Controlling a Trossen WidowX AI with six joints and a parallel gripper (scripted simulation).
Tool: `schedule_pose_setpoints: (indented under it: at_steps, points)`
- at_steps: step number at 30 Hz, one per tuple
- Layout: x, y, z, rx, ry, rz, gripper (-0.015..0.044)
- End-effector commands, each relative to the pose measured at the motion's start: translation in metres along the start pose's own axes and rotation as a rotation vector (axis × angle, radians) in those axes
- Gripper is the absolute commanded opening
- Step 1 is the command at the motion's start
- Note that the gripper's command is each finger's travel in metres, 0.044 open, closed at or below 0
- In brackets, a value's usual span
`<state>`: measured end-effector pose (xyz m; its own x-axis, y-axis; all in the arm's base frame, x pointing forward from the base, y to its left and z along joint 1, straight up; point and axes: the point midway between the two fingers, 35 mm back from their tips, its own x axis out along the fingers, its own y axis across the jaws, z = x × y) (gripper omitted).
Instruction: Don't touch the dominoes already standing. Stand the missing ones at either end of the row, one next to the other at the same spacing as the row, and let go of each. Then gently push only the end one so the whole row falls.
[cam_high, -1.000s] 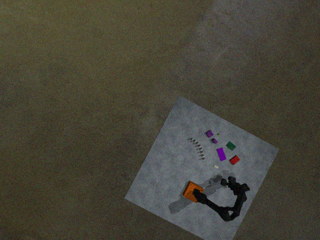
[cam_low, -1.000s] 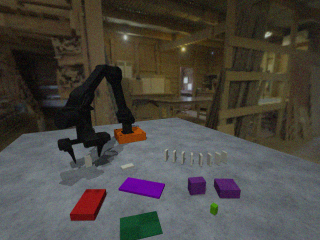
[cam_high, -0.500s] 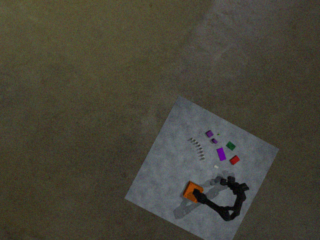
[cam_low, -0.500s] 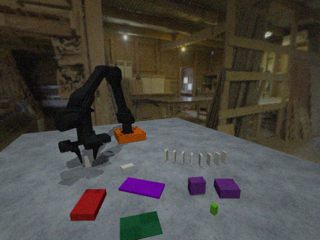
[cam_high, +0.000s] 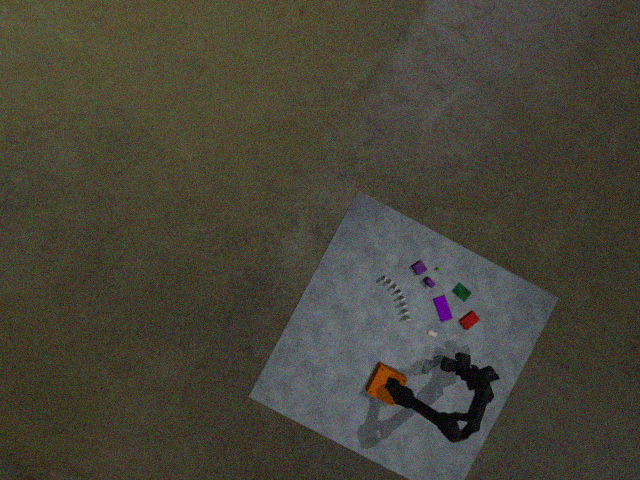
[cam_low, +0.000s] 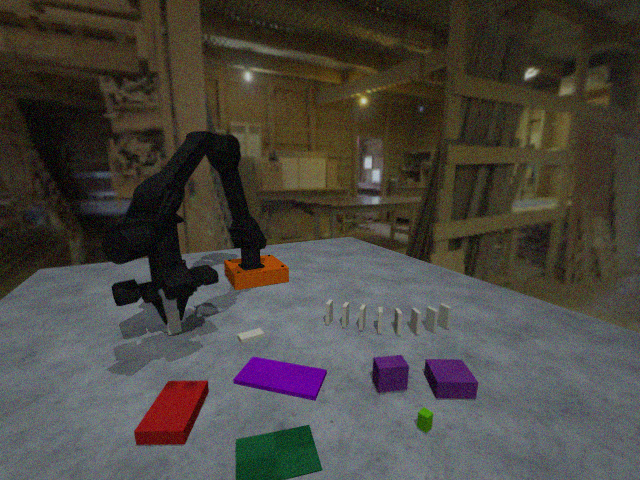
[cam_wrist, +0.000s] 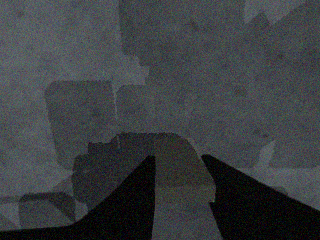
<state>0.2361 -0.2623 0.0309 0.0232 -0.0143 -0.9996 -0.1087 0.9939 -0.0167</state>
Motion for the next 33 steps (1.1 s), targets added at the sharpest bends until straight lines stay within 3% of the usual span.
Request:
schedule_pose_setpoints:
  at_steps: [1, 7, 14, 24, 33]
  points:
    - [-0.044, -0.007, 0.005, -0.004, -0.009, -0.017, 0.0107]
    - [-0.128, 0.0, 0.0, 0.0, -0.011, -0.016, 0.0107]
    - [-0.13, 0.008, 0.009, -0.018, -0.012, -0.015, 0.0107]
    - [-0.13, 0.141, 0.102, -0.29, -0.018, -0.003, 0.0107]
    - [-0.131, 0.272, 0.125, -0.52, -0.022, 0.006, 0.0107]
